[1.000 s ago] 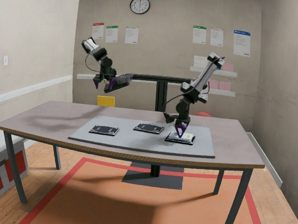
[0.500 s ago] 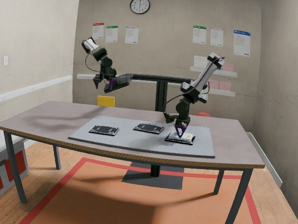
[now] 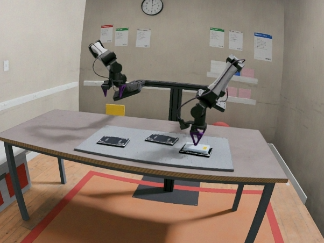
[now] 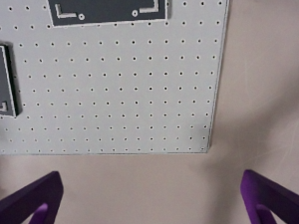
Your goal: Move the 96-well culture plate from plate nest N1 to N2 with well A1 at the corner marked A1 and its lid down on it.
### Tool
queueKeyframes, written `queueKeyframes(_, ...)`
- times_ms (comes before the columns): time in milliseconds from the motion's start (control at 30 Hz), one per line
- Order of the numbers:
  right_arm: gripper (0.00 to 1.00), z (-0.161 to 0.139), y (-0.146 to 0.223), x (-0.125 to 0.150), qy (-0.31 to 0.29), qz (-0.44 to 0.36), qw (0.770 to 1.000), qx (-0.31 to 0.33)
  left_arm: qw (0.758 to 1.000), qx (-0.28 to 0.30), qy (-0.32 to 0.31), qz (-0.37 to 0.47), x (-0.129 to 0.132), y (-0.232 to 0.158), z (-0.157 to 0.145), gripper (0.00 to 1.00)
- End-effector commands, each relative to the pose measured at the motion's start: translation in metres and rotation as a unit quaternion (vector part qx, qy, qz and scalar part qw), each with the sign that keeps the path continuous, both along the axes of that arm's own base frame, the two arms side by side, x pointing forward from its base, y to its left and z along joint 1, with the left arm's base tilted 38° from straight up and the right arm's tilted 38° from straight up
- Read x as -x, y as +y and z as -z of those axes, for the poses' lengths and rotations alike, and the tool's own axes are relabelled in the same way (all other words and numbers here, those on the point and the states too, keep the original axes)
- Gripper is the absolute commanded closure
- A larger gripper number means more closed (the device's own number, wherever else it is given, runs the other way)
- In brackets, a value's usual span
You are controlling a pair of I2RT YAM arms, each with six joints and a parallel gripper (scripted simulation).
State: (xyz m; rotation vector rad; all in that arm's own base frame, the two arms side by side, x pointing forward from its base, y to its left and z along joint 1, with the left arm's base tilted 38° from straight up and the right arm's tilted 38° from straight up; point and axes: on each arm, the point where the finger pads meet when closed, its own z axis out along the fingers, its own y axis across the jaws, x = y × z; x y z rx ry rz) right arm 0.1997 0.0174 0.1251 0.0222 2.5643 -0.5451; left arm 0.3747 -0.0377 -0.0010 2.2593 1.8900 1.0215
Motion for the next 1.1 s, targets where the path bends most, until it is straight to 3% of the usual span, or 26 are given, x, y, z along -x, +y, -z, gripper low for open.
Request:
queueKeyframes(0,0.00,-0.002,0.001,0.000,-0.001,-0.004,1.000,0.000,1.000,0.001,-0.011,0.005,0.003,-0.013,-0.020,0.00)
queueKeyframes(567,0.00,-0.002,0.001,0.000,-0.001,-0.004,1.000,0.000,1.000,0.002,-0.011,0.005,0.023,-0.028,-0.052,0.00)
queueKeyframes(1067,0.00,-0.002,0.001,0.000,-0.001,-0.004,1.000,0.000,1.000,-0.001,0.002,0.001,0.025,-0.022,-0.041,0.00)
